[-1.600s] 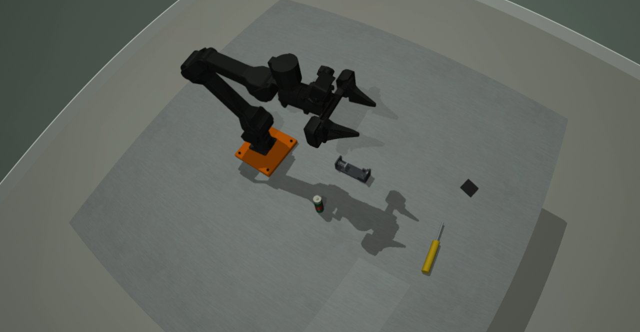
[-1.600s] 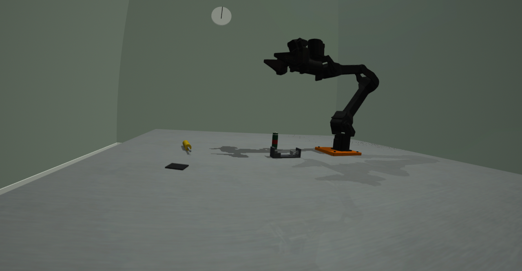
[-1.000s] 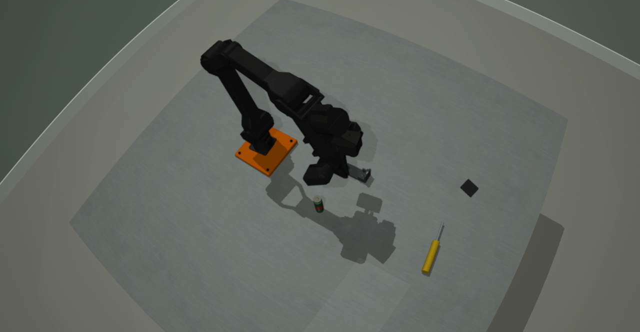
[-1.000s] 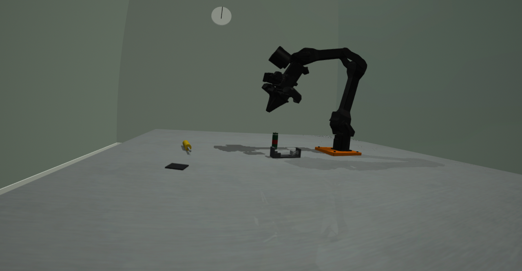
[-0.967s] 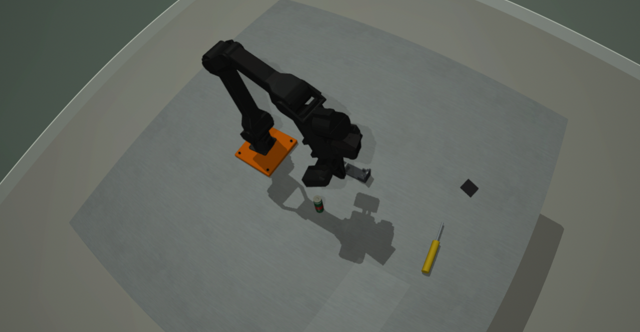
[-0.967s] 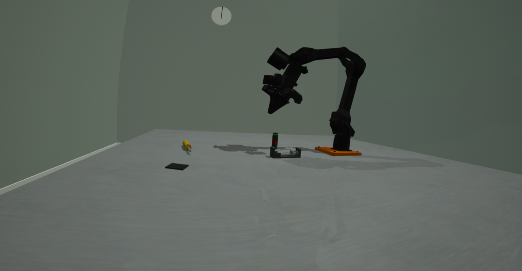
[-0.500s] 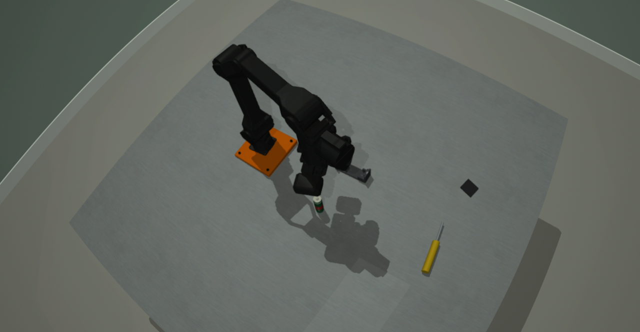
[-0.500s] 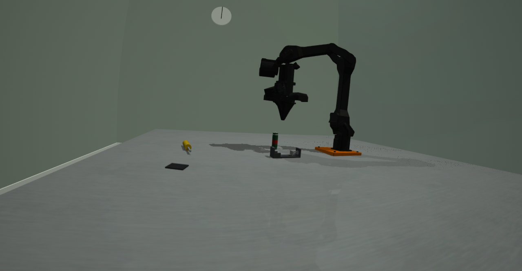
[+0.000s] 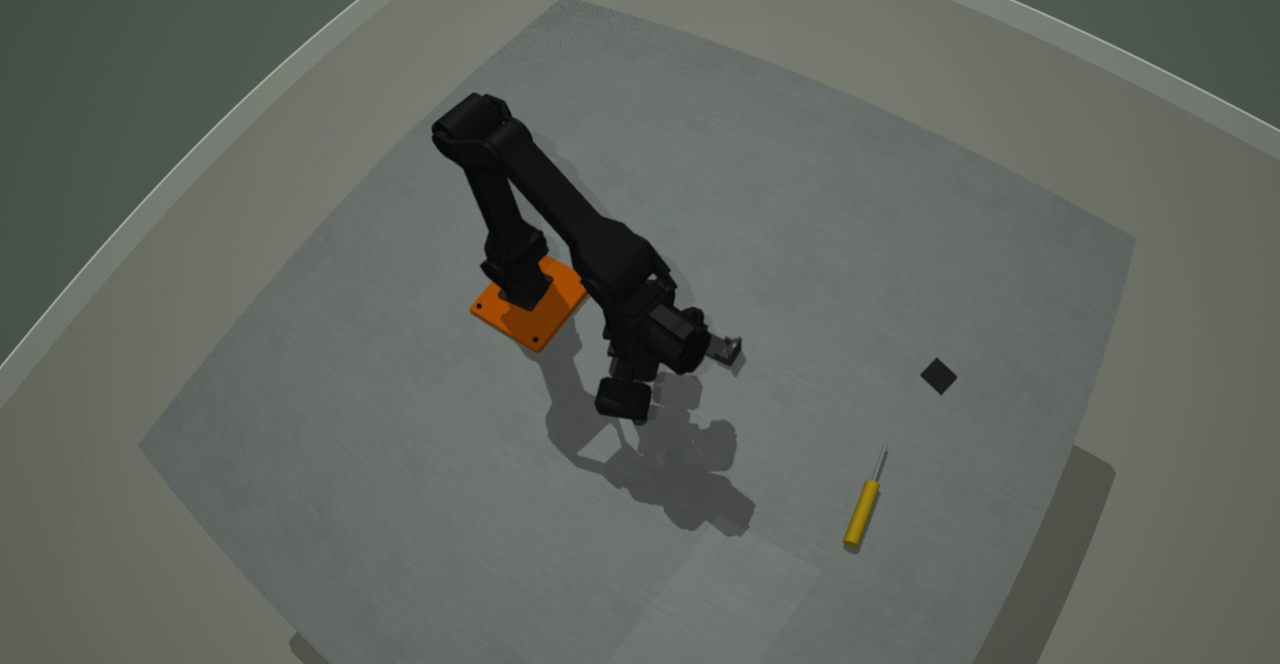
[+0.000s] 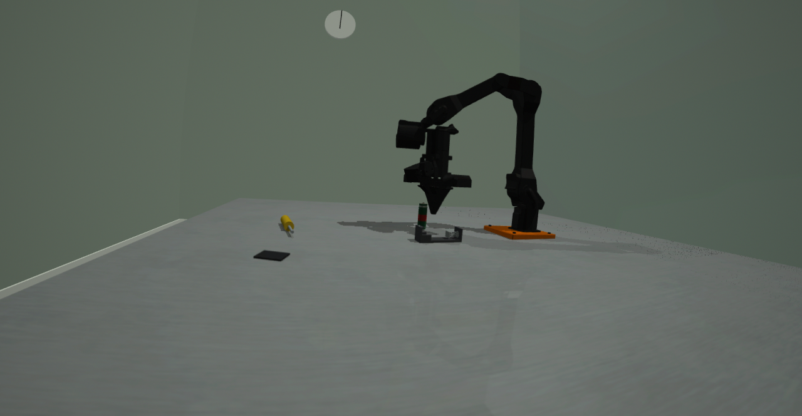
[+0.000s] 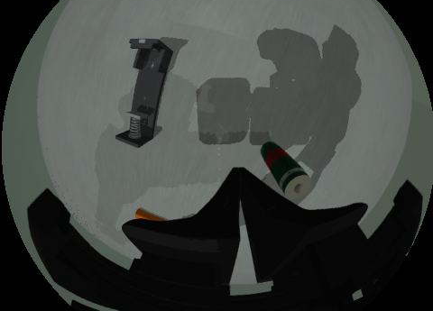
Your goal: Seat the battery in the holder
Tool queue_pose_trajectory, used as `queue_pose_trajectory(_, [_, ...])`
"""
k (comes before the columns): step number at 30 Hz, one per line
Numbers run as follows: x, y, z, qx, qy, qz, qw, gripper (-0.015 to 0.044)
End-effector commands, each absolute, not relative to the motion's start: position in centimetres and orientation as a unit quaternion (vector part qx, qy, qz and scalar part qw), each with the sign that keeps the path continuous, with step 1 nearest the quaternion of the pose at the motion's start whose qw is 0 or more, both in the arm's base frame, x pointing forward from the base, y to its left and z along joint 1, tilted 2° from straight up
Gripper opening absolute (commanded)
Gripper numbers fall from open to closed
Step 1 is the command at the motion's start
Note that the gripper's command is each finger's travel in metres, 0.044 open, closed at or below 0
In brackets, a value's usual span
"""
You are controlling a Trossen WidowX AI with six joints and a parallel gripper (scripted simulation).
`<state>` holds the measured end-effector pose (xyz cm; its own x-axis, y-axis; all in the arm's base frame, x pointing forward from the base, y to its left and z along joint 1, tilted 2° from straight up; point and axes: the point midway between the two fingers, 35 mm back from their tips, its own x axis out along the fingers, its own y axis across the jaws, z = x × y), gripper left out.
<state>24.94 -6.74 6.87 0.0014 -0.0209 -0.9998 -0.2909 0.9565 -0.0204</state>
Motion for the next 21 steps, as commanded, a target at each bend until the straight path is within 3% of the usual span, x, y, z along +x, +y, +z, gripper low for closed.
queue_pose_trajectory(1, [25.1, -7.1, 6.7, -0.113, 0.7, 0.097, 0.699, 0.0])
queue_pose_trajectory(21, [26.1, -10.1, 6.8, -0.114, 0.7, 0.096, 0.699, 0.0])
